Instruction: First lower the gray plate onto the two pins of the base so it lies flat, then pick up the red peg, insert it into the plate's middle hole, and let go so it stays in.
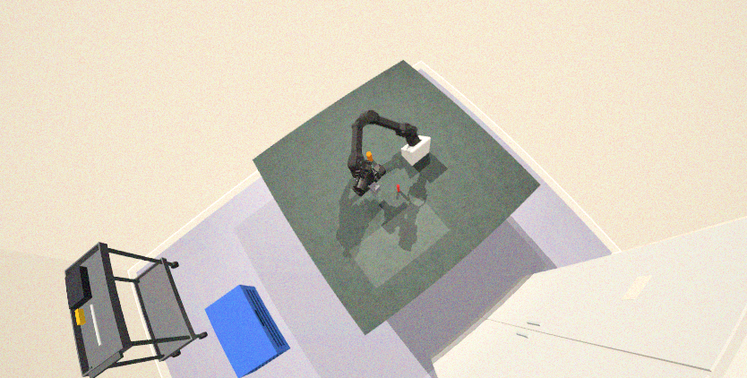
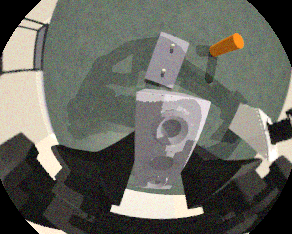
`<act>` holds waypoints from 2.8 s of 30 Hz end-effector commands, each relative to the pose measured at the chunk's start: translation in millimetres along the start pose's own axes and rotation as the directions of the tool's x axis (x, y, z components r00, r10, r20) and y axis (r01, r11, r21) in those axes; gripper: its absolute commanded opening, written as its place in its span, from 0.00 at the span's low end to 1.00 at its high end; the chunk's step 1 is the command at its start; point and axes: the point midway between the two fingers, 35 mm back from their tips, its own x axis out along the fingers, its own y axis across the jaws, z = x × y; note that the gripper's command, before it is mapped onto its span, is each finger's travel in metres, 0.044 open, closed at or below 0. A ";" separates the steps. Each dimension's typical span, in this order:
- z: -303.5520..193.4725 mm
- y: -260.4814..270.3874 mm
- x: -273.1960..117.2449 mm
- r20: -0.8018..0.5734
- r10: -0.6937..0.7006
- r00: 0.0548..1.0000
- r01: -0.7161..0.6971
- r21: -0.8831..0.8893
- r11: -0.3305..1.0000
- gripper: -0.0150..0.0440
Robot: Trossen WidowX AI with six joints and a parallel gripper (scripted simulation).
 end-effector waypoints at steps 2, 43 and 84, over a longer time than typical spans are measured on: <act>12.3 -1.9 8.5 -0.002 -0.009 1.000 0.009 0.015 1.000 0.25; 116.5 -16.6 62.6 0.033 -0.006 0.999 -0.002 0.248 0.969 0.25; 118.1 -17.3 81.7 0.034 -0.007 0.999 -0.002 0.248 0.969 0.25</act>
